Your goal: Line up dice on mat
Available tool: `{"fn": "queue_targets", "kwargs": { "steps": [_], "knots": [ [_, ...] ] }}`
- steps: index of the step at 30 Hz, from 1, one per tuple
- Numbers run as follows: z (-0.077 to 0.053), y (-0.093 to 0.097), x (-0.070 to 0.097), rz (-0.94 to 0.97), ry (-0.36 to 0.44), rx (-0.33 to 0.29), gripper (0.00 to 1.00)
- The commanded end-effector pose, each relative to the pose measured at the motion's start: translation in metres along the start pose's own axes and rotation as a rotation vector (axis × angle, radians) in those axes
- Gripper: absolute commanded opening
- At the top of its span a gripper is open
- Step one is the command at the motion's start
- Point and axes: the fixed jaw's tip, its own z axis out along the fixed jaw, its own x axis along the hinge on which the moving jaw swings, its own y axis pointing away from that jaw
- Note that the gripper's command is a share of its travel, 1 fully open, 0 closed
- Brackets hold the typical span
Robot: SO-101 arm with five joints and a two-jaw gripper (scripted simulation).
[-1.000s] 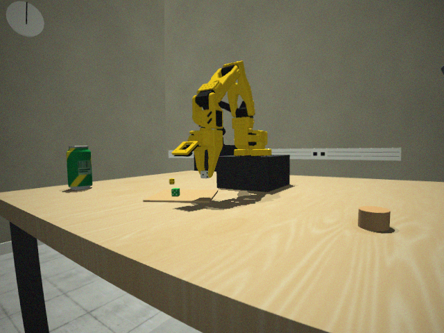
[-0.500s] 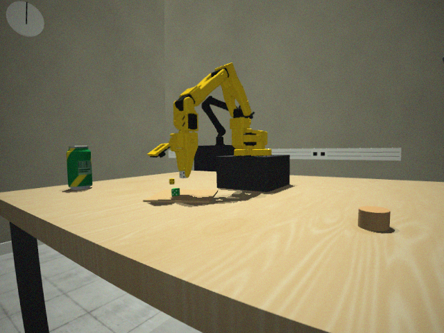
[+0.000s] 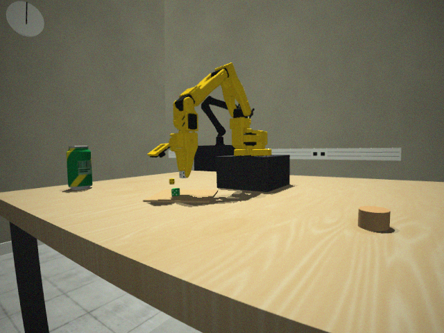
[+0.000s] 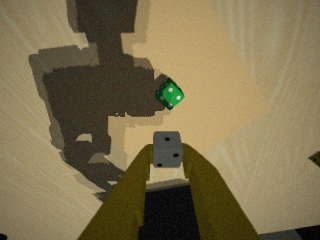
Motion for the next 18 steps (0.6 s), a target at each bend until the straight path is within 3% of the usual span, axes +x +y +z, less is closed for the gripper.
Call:
{"fn": "queue_targets", "kwargs": {
  "steps": [1,18],
  "knots": [
    [0.0016,-0.0014,0.0004,0.008,0.011,0.000,0.00],
    [-0.0005,-0.0044,-0.0015,0.015,0.008,-0.001,0.00]
  ]
}}
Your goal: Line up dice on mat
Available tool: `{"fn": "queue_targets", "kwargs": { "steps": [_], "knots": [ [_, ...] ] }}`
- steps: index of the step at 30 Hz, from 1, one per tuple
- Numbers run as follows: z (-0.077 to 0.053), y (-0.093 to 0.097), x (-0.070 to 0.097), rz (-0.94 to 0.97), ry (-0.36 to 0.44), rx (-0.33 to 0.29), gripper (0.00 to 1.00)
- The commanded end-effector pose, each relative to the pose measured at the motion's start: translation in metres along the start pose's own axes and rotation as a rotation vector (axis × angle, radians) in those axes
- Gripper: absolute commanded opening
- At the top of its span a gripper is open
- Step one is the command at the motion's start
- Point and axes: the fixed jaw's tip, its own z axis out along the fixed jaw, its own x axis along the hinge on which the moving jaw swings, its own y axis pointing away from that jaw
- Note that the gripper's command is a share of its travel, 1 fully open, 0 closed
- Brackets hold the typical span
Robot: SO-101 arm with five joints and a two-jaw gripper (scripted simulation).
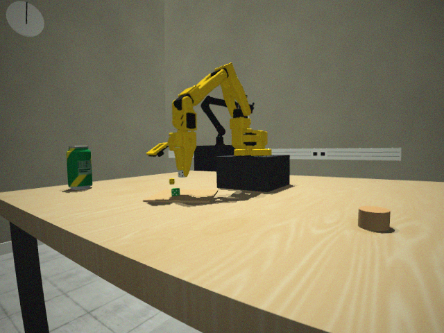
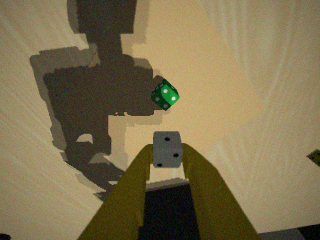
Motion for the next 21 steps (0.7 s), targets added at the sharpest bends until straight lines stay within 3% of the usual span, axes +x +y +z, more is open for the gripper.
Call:
{"fn": "queue_targets", "kwargs": {
  "steps": [1,21],
  "knots": [
    [0.0012,-0.0014,0.0001,0.001,0.009,0.000,0.00],
    [0.0079,-0.0014,0.0002,0.001,0.009,0.000,0.00]
  ]
}}
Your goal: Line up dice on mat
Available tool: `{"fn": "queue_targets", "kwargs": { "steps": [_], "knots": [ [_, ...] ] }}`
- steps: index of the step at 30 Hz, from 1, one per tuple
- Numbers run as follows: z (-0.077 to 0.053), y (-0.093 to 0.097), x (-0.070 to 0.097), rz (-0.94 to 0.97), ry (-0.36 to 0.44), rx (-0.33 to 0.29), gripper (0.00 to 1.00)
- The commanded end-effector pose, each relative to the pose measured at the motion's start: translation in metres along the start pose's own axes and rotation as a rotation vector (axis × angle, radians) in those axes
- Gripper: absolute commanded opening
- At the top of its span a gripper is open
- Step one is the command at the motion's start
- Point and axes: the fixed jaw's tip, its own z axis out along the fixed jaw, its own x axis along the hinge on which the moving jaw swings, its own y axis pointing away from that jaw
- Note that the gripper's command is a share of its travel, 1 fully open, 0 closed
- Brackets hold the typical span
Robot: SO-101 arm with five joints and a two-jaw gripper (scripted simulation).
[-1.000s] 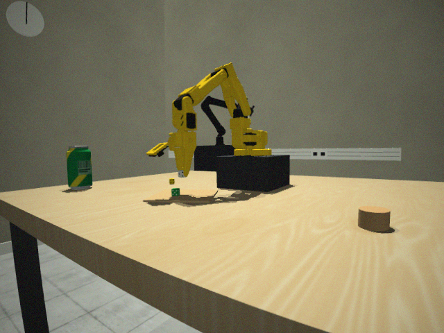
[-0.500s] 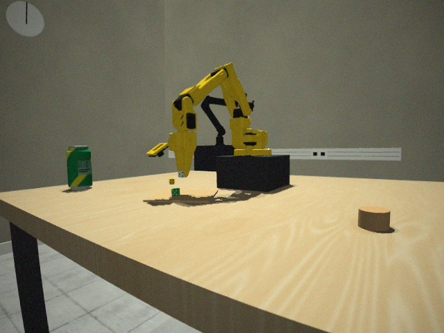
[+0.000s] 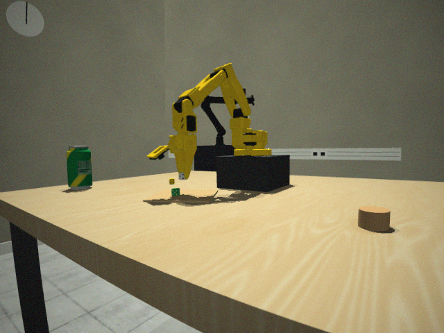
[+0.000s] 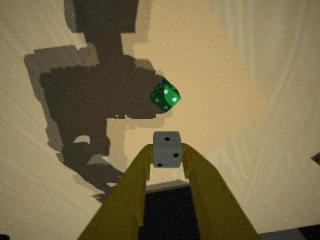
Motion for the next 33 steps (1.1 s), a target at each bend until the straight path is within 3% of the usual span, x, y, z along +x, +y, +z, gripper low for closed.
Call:
{"fn": "queue_targets", "kwargs": {
  "steps": [1,33],
  "knots": [
    [0.003,-0.001,-0.001,0.001,-0.002,-0.001,0.00],
    [0.014,-0.001,-0.001,0.001,-0.002,-0.001,0.00]
  ]
}}
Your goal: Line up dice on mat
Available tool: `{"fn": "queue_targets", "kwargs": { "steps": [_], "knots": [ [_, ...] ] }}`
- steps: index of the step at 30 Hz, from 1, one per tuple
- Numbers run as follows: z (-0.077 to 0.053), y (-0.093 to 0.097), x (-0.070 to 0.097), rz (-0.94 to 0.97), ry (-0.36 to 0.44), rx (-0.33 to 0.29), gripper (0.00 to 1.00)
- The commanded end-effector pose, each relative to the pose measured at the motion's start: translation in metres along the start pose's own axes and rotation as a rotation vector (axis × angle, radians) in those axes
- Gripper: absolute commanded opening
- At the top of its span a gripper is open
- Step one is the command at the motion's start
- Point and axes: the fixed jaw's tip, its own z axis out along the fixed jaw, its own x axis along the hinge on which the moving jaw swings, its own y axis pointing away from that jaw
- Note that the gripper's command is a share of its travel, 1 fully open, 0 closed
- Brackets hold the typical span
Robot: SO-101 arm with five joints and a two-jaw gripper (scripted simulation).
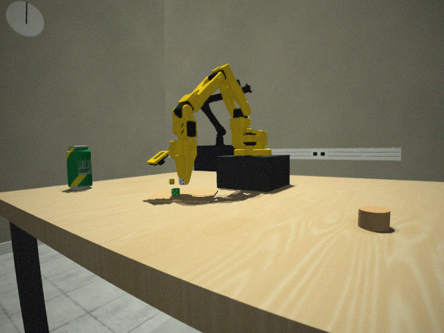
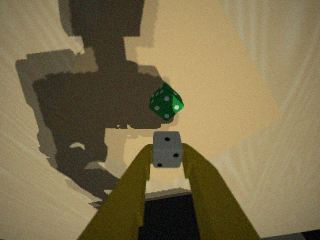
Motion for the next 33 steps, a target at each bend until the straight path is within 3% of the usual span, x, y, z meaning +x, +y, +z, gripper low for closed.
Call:
{"fn": "queue_targets", "kwargs": {
  "steps": [1,33],
  "knots": [
    [0.002,-0.001,-0.002,0.001,-0.003,-0.001,0.00],
    [0.014,-0.001,-0.002,0.001,-0.003,-0.001,0.00]
  ]
}}
